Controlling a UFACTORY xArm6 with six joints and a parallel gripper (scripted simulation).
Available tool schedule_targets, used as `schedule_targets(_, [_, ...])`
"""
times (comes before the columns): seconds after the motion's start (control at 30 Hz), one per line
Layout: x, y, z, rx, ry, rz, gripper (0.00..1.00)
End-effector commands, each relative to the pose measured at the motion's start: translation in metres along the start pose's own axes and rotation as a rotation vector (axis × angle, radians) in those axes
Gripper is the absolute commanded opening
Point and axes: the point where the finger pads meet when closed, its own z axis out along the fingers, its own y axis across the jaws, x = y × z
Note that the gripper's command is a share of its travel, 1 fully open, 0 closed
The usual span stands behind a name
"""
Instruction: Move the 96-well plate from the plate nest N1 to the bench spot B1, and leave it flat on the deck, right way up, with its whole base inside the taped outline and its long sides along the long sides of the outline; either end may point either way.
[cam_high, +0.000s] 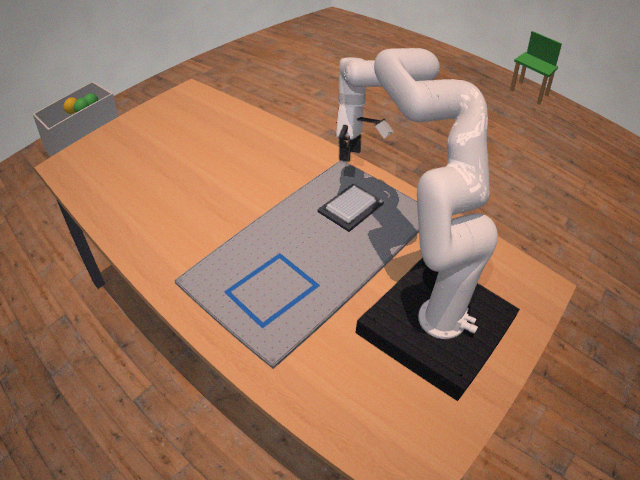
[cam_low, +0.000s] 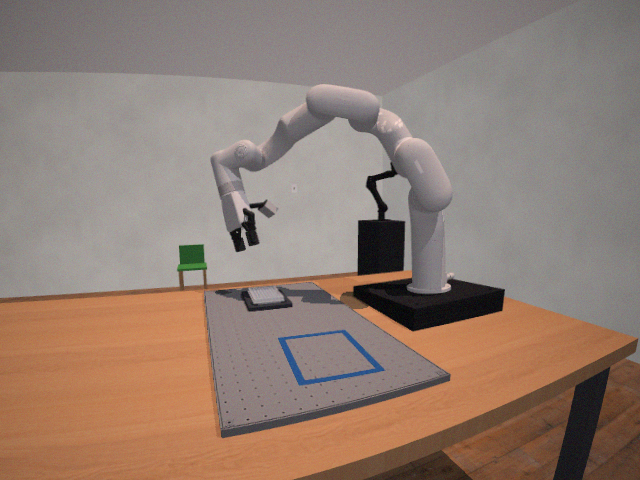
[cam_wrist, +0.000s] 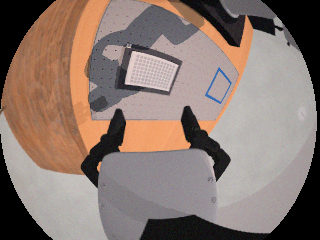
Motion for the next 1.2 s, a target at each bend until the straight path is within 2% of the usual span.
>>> schedule_targets(0.0, [-0.001, 0.000, -0.002, 0.003, -0.003, 0.000, 1.00])
schedule_targets(0.53, [-0.001, 0.000, -0.002, 0.003, -0.003, 0.000, 1.00])
schedule_targets(0.6, [0.001, 0.000, 0.006, 0.023, -0.007, -0.064, 1.00])
schedule_targets(0.8, [0.002, 0.001, 0.012, 0.082, -0.012, -0.255, 1.00])
schedule_targets(1.03, [0.007, 0.005, 0.027, 0.147, -0.006, -0.479, 1.00])
schedule_targets(1.17, [0.009, 0.008, 0.032, 0.165, -0.002, -0.543, 1.00])
